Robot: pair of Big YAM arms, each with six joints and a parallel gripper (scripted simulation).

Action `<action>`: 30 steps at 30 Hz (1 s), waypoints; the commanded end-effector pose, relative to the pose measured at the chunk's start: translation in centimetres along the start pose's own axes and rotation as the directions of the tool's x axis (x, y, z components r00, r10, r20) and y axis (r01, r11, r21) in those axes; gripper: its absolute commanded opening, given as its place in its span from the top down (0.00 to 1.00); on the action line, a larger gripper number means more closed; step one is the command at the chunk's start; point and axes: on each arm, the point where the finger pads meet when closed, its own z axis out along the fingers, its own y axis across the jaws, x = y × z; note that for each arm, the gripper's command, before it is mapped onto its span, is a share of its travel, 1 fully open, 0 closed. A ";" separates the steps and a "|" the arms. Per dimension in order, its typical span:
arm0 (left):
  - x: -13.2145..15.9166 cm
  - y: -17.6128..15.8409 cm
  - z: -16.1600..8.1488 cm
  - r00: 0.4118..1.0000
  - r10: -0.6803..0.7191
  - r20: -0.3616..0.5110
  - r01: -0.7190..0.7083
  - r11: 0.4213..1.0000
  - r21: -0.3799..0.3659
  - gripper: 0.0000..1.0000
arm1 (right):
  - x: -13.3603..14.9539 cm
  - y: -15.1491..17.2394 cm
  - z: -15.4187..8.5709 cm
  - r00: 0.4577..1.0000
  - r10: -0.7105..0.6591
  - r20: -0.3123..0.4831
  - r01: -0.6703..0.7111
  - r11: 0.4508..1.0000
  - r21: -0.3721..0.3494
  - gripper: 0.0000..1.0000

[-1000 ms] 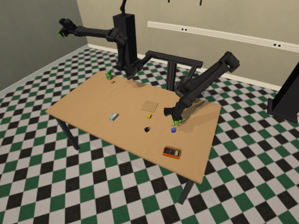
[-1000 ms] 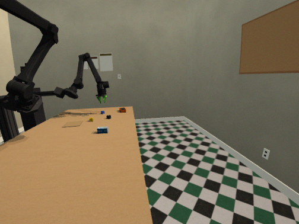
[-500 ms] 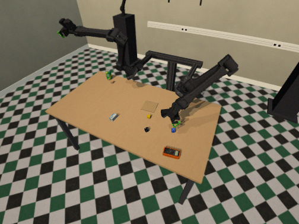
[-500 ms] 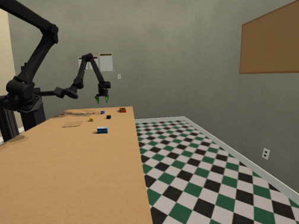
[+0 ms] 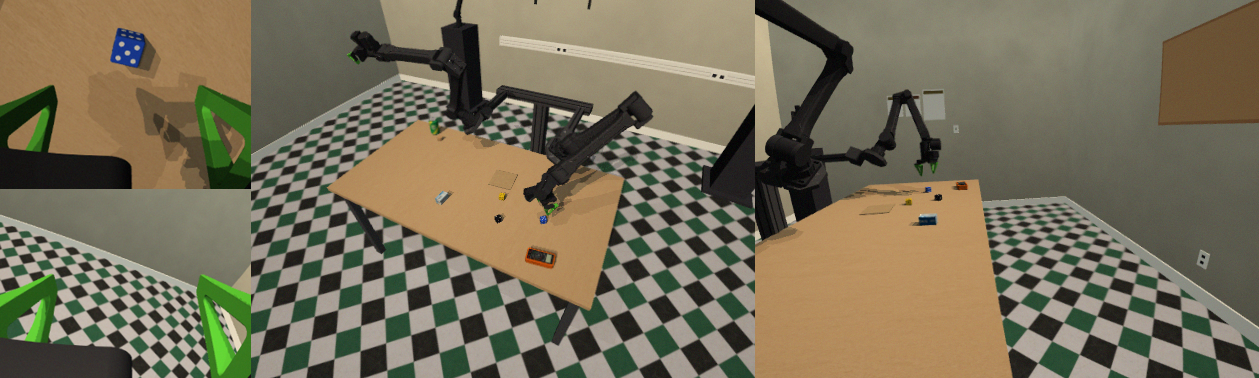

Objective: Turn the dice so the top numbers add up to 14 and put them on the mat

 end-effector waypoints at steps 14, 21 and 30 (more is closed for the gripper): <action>0.2 0.4 1.3 0.857 -0.515 -0.006 0.515 0.857 -0.003 0.00 | -2.2 -0.3 -0.9 0.999 0.008 0.053 -0.008 1.000 0.006 0.00; 0.7 0.1 1.7 0.726 -0.687 -0.014 0.688 0.726 -0.003 0.00 | -2.2 -0.3 -0.9 0.999 0.008 0.053 -0.008 1.000 0.006 0.00; 0.7 0.4 2.1 0.522 -0.853 -0.010 0.853 0.522 -0.006 0.00 | -2.2 -0.3 -0.9 0.999 0.008 0.053 -0.008 1.000 0.006 0.00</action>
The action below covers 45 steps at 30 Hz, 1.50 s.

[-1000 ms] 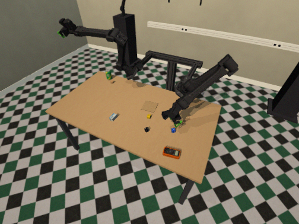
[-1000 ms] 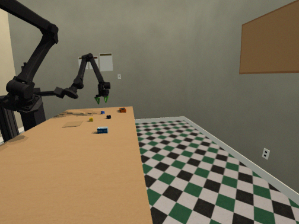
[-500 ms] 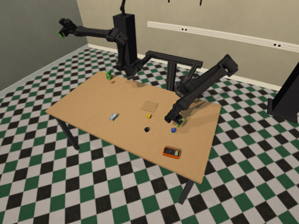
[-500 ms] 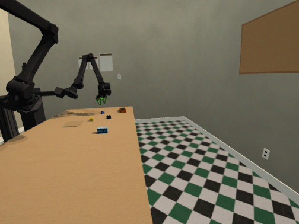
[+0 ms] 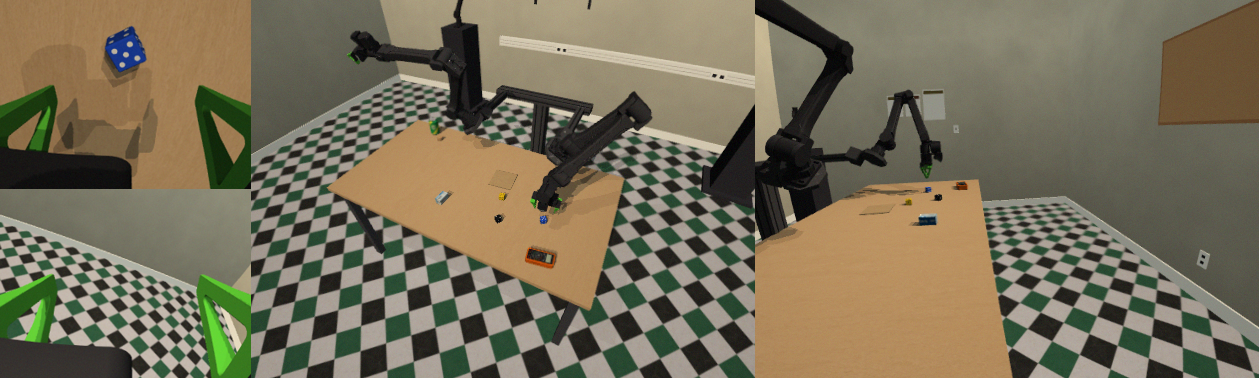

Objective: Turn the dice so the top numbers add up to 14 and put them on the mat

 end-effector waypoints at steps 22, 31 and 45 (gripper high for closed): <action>0.3 0.4 1.0 0.890 -0.455 -0.003 0.455 0.890 -0.007 0.55 | -2.2 -0.3 -0.9 0.999 0.008 0.053 -0.008 1.000 0.006 0.00; 0.3 0.4 1.0 0.890 -0.455 -0.003 0.455 0.890 -0.007 0.55 | -2.2 -0.3 -0.9 0.999 0.008 0.053 -0.008 1.000 0.006 0.00; 0.3 0.4 1.0 0.890 -0.455 -0.003 0.455 0.890 -0.007 0.55 | -2.2 -0.3 -0.9 0.999 0.008 0.053 -0.008 1.000 0.006 0.00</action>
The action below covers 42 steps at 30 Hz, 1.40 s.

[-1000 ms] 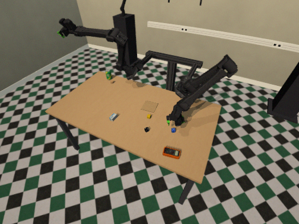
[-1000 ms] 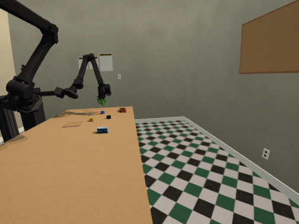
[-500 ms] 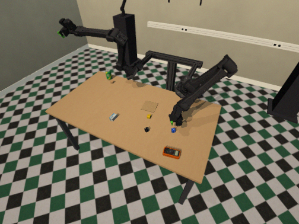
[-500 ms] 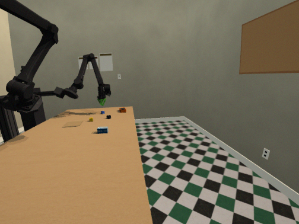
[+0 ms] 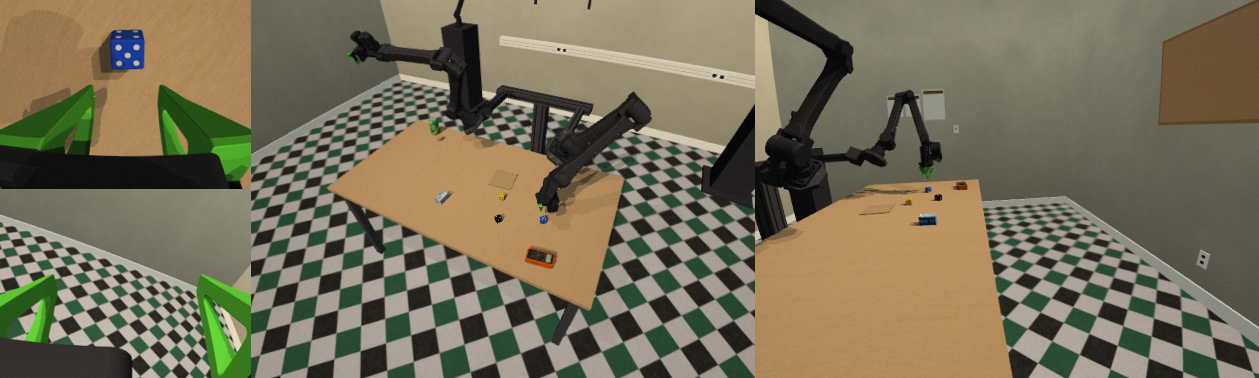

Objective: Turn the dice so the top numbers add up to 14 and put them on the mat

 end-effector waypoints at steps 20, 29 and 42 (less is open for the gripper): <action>0.3 0.3 1.0 0.999 -0.040 -0.008 0.039 0.999 -0.008 0.55 | -2.2 -0.3 -0.9 0.999 0.008 0.053 -0.008 1.000 0.006 0.00; 0.3 0.3 1.8 1.000 -0.018 -0.007 0.018 1.000 -0.007 0.55 | -2.2 -0.3 -0.9 0.999 0.008 0.053 -0.008 1.000 0.006 0.00; 0.1 0.2 3.4 1.000 -0.021 -0.004 0.021 1.000 -0.005 0.55 | -2.2 -0.3 -0.9 0.999 0.008 0.053 -0.008 1.000 0.006 0.00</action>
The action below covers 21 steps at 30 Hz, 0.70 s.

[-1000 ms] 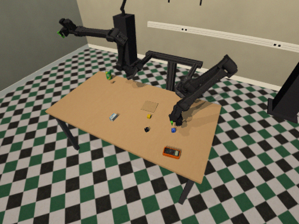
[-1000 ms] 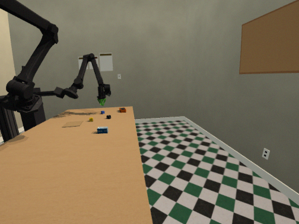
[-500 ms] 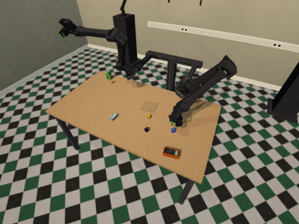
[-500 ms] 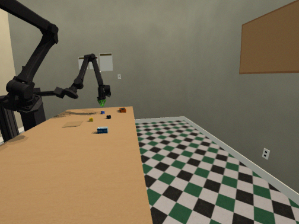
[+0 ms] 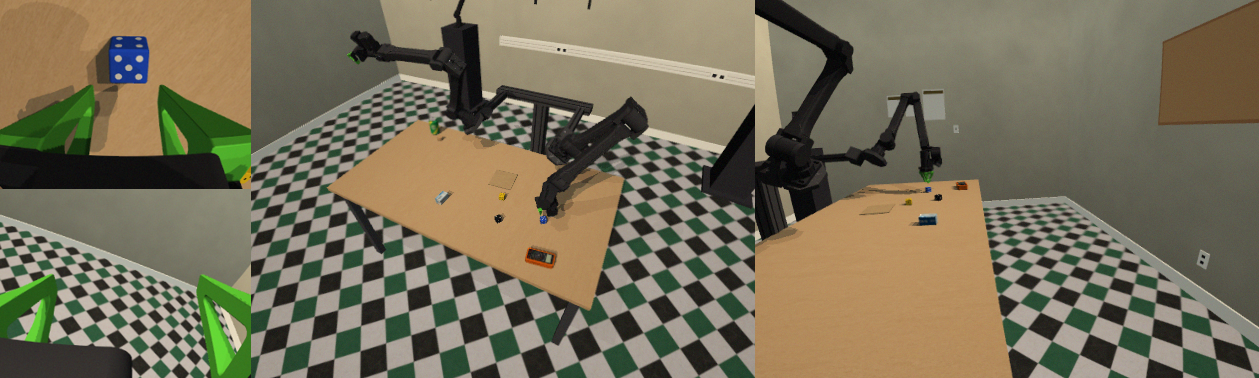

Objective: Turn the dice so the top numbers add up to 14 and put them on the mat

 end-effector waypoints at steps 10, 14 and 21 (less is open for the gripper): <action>-0.7 -0.1 1.9 1.000 0.002 0.013 -0.002 1.000 0.003 0.55 | -2.2 -0.3 -0.9 0.999 0.008 0.053 -0.008 1.000 0.006 0.00; -0.6 -0.1 2.2 1.000 0.003 0.011 -0.003 1.000 0.002 0.55 | -2.2 -0.3 -0.9 0.999 0.008 0.053 -0.008 1.000 0.006 0.00; -0.6 -0.1 2.5 1.000 0.003 0.011 -0.003 1.000 0.001 0.55 | -2.2 -0.3 -0.9 0.999 0.008 0.053 -0.008 1.000 0.006 0.00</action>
